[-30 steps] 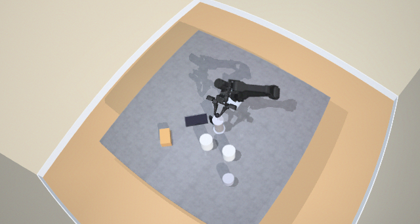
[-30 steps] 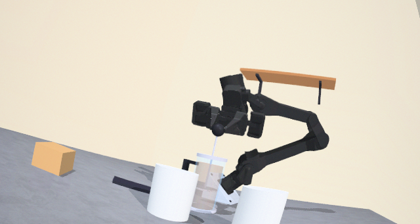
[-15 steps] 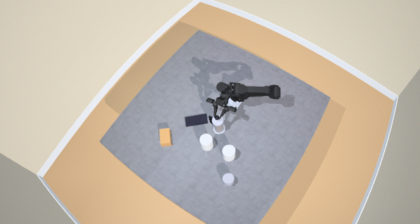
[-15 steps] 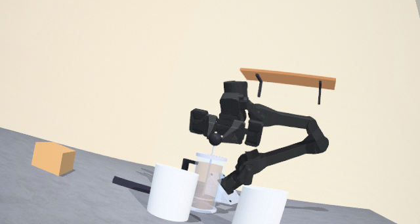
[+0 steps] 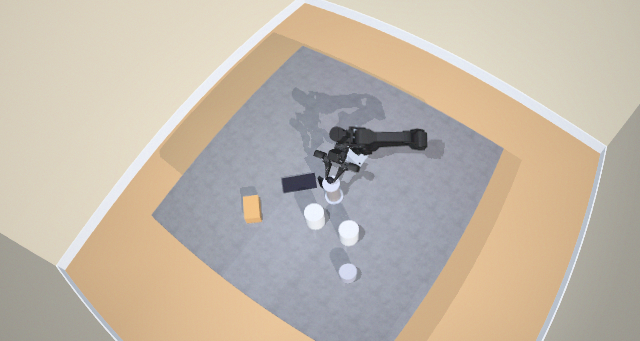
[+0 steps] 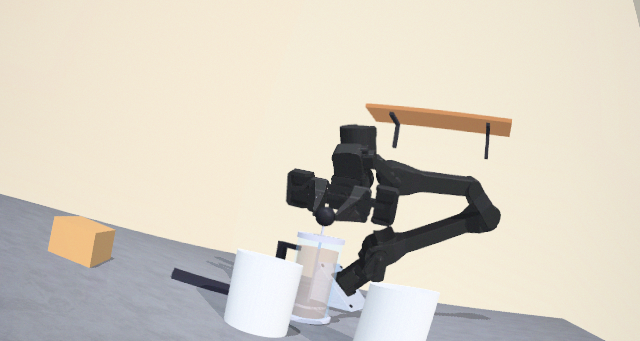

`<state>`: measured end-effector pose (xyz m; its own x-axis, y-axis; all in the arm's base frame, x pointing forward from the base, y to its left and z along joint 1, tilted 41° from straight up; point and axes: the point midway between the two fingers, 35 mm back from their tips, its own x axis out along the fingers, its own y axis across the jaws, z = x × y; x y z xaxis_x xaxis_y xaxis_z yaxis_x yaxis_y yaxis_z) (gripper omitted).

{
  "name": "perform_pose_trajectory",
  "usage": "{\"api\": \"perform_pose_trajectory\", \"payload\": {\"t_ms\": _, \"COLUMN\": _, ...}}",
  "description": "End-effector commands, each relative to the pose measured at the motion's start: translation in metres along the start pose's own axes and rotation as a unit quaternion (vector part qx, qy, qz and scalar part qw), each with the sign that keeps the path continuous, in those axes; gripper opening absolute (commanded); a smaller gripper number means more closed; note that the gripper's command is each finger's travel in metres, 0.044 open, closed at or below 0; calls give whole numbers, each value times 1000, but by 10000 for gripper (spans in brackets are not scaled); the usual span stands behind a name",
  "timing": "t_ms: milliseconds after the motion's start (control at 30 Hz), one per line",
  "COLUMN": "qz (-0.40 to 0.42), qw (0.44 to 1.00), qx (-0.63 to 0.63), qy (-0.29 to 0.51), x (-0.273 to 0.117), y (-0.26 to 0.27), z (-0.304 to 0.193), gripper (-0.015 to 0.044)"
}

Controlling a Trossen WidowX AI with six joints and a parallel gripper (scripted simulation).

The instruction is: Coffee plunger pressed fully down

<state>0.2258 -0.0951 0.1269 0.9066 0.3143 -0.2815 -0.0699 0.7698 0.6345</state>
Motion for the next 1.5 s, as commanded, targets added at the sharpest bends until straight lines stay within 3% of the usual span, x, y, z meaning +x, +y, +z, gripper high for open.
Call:
{"api": "perform_pose_trajectory", "payload": {"t_ms": 0, "qz": 2, "qw": 1000, "qx": 9, "qy": 5, "x": 2, "y": 0, "z": -3, "gripper": 118}}
{"api": "perform_pose_trajectory", "payload": {"t_ms": 600, "qz": 1, "qw": 1000, "qx": 1, "qy": 0, "x": 1, "y": -1, "z": 1, "gripper": 118}}
{"api": "perform_pose_trajectory", "payload": {"t_ms": 1000, "qz": 1, "qw": 1000, "qx": 1, "qy": 0, "x": 1, "y": -1, "z": 1, "gripper": 433}}
{"api": "perform_pose_trajectory", "payload": {"t_ms": 1233, "qz": -2, "qw": 1000, "qx": 2, "qy": 5, "x": -5, "y": -3, "z": 10, "gripper": 440}}
{"api": "perform_pose_trajectory", "payload": {"t_ms": 1467, "qz": -2, "qw": 1000, "qx": 8, "qy": 9, "x": -40, "y": -2, "z": 52, "gripper": 440}}
